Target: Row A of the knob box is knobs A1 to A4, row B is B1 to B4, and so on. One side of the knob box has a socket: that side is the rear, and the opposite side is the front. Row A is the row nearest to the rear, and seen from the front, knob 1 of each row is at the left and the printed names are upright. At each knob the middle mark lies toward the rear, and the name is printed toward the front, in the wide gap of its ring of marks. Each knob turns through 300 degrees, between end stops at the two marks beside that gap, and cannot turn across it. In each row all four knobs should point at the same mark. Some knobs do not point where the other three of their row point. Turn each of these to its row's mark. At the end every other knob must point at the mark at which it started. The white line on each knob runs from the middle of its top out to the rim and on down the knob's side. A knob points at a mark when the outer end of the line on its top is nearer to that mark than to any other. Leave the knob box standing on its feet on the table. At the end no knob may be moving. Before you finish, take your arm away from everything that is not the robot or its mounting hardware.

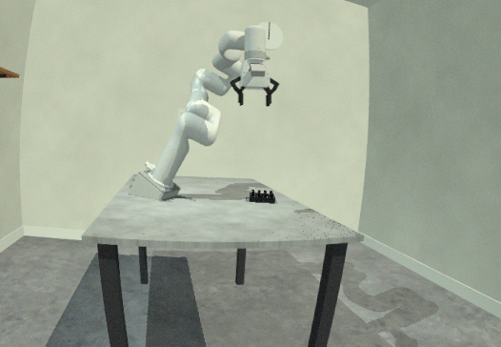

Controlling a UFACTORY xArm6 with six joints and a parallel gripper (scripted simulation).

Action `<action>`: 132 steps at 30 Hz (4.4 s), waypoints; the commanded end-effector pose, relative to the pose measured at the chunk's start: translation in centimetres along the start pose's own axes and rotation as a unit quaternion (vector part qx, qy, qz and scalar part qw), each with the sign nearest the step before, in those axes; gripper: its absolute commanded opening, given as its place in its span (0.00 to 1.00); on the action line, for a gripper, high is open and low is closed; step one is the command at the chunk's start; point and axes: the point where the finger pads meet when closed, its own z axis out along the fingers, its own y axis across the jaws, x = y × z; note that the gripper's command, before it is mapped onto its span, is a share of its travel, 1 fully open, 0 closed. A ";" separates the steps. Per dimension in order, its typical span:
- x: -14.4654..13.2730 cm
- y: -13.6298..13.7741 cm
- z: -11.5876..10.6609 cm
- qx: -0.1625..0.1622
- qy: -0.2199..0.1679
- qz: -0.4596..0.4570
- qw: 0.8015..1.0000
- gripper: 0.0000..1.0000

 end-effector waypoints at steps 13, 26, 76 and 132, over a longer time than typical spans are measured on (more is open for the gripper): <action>0.0 -0.1 -0.1 0.000 0.001 -0.001 1.000 1.00; 0.8 0.2 3.4 -0.028 -0.016 -0.024 0.999 1.00; -28.3 -7.3 29.8 -0.016 -0.025 -0.633 0.773 1.00; -28.4 -7.3 29.8 -0.016 -0.025 -0.634 0.773 1.00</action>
